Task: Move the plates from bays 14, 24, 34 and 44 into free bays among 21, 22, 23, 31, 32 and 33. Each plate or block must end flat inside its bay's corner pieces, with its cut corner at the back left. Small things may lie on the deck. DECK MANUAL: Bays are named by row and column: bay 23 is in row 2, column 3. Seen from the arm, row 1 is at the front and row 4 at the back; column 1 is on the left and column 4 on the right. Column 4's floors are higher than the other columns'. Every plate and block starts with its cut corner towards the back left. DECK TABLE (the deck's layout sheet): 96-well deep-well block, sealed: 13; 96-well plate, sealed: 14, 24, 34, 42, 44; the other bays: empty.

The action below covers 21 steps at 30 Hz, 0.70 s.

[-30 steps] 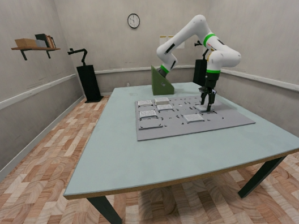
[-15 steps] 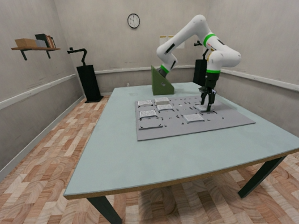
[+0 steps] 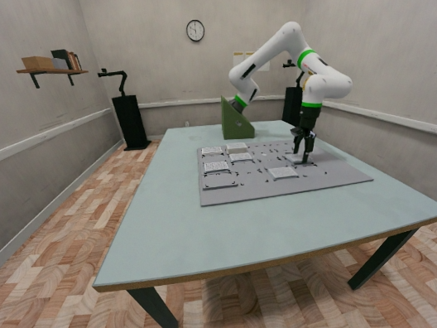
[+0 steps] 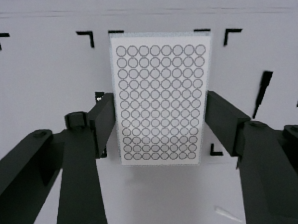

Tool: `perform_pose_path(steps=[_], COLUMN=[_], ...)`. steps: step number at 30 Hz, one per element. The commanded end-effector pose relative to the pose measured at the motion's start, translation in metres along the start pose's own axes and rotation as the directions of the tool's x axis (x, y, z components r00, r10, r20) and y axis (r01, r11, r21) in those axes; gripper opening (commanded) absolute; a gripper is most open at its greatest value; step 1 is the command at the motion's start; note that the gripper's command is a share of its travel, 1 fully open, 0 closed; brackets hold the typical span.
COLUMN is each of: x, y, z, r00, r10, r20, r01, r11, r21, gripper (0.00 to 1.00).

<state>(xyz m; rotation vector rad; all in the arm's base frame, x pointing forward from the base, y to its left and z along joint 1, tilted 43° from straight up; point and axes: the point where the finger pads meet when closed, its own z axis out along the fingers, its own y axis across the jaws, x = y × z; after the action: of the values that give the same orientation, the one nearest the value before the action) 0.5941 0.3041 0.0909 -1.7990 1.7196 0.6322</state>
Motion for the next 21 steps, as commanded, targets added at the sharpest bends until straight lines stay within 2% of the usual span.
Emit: perform_pose_path(steps=[1, 21], x=[-0.0001, -0.0001], y=[-0.0008, -0.0008], z=[-0.0003, 0.0057], r00=[1.000, 1.000], r10=[-0.001, -0.001], r20=[0.000, 0.000], r01=[0.001, 0.001], r11=[1.000, 1.000], r21=[0.002, 0.002], gripper=[0.10, 0.10])
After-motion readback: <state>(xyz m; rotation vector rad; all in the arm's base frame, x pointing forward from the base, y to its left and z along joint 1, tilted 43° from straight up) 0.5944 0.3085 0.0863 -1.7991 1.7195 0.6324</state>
